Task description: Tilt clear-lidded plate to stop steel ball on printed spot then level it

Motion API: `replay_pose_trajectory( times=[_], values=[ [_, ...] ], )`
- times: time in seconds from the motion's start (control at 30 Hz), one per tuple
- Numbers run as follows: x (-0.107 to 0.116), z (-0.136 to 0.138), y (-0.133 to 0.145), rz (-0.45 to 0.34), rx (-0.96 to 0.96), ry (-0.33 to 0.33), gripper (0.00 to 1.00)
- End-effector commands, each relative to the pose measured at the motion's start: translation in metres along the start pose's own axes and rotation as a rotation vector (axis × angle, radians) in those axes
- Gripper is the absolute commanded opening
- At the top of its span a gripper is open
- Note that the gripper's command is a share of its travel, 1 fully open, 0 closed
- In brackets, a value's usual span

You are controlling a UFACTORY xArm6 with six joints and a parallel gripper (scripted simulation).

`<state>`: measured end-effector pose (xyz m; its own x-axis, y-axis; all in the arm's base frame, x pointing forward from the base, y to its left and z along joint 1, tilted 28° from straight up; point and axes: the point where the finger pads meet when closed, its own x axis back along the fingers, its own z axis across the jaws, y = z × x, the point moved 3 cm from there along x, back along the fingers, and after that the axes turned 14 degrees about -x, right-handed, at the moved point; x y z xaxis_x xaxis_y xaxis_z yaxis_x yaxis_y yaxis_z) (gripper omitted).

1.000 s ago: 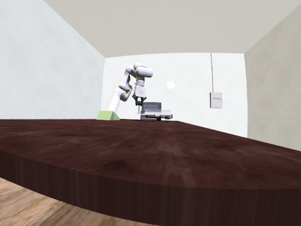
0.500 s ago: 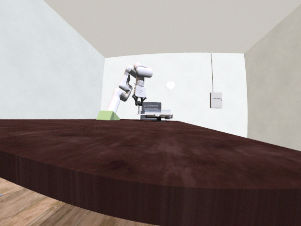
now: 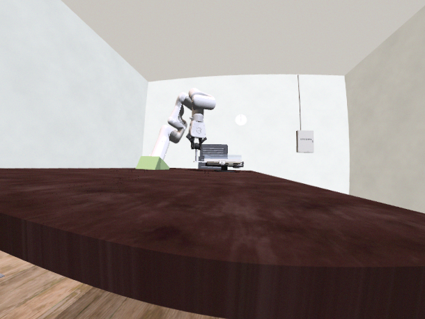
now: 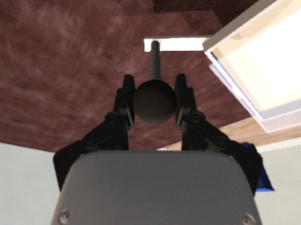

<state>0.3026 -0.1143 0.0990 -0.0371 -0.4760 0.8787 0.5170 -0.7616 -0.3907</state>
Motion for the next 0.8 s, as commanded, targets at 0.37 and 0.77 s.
replay_pose_trajectory(
  times=[0.37,0.77],
  values=[
    [0.0011,-0.0001,-0.0014,-0.001,0.000,0.000,0.00],
    [0.0017,0.0009,0.0014,-0.001,0.000,0.000,0.00]
  ],
)
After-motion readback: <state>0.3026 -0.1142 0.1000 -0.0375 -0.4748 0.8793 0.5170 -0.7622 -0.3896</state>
